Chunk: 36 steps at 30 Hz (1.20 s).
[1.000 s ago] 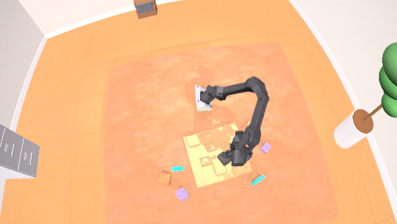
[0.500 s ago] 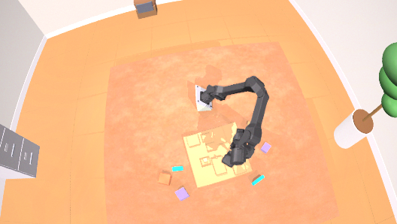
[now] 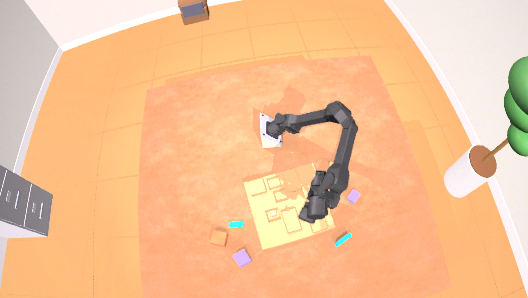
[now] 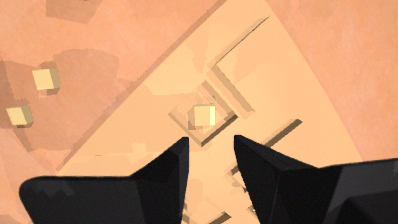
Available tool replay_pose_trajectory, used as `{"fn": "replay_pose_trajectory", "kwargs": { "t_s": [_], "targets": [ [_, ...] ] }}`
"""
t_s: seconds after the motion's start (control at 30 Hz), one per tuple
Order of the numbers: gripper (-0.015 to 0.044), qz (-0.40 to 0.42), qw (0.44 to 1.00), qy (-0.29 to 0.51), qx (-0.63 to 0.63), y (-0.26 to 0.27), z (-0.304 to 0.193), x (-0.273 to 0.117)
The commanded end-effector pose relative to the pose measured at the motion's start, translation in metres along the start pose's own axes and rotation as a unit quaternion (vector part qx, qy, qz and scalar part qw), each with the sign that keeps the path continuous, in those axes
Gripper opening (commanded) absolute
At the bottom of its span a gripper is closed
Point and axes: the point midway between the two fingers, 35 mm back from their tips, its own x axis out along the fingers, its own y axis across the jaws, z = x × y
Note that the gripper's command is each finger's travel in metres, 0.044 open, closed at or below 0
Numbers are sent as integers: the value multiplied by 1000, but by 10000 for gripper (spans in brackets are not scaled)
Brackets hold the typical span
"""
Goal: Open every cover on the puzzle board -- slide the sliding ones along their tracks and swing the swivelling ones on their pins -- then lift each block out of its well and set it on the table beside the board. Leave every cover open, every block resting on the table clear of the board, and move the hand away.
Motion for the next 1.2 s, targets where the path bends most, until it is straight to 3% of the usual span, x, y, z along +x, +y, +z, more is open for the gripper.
{"fn": "replay_pose_trajectory", "kwargs": {
  "t_s": [0.0,0.37,1.17],
  "targets": [
    [144,2,1000,3,2,1,-1,8],
    [144,2,1000,2,2,2,-1,31],
    [144,2,1000,2,2,1,-2,32]
  ]
}}
